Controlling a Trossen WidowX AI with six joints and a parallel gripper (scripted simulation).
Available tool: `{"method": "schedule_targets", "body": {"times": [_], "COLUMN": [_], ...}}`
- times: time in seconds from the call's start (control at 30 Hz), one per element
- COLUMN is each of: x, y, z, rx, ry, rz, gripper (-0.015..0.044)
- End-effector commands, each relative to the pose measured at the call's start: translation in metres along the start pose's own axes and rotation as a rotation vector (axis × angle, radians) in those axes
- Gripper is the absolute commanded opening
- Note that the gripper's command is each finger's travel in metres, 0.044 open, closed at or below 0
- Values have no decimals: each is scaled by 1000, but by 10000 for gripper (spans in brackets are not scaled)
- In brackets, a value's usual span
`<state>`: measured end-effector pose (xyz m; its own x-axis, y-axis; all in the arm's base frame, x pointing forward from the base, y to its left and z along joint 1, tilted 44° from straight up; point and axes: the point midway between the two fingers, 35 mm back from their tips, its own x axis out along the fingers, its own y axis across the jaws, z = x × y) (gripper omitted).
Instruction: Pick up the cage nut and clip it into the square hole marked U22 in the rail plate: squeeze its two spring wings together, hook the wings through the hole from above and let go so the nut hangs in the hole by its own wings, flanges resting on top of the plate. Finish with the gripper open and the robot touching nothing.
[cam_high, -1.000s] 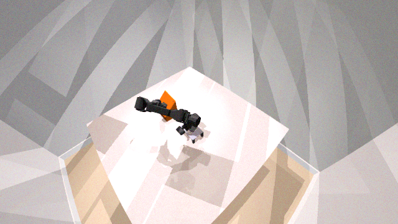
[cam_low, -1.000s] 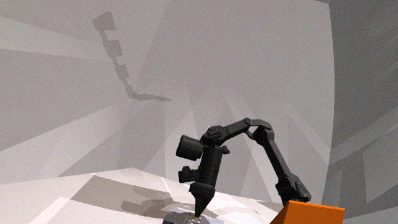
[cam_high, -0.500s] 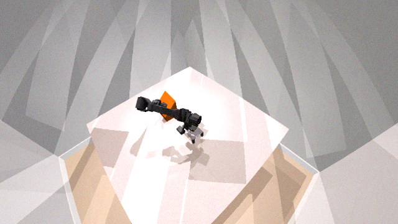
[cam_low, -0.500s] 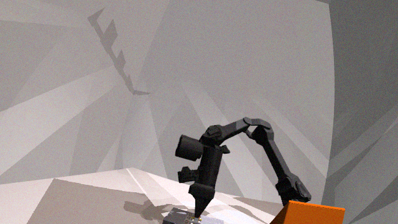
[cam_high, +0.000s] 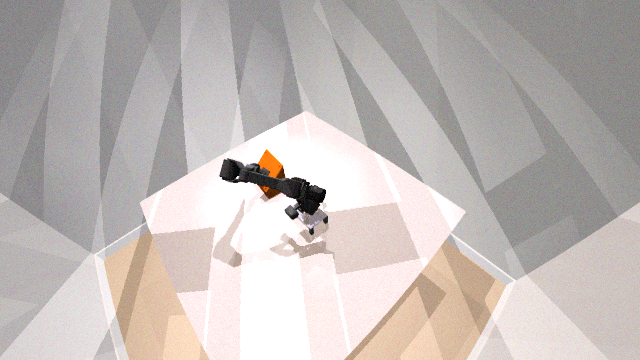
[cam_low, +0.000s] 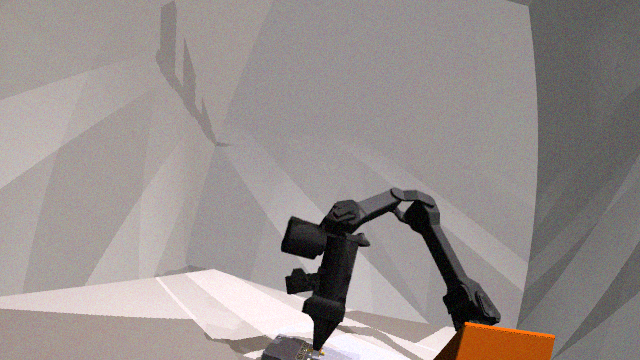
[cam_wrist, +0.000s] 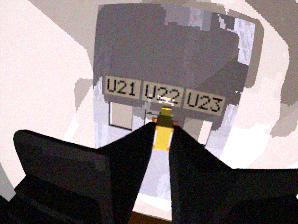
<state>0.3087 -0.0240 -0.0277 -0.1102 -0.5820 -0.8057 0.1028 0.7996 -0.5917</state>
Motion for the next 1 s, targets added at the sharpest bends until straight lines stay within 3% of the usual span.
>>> {"method": "schedule_targets", "body": {"times": [0.0,0.97], "x": [-1,0], "y": [2,4], "z": [1,1], "rx": [0,0], "ry": [-3,-4], "rz": [-14,-69], "gripper": [27,27]}}
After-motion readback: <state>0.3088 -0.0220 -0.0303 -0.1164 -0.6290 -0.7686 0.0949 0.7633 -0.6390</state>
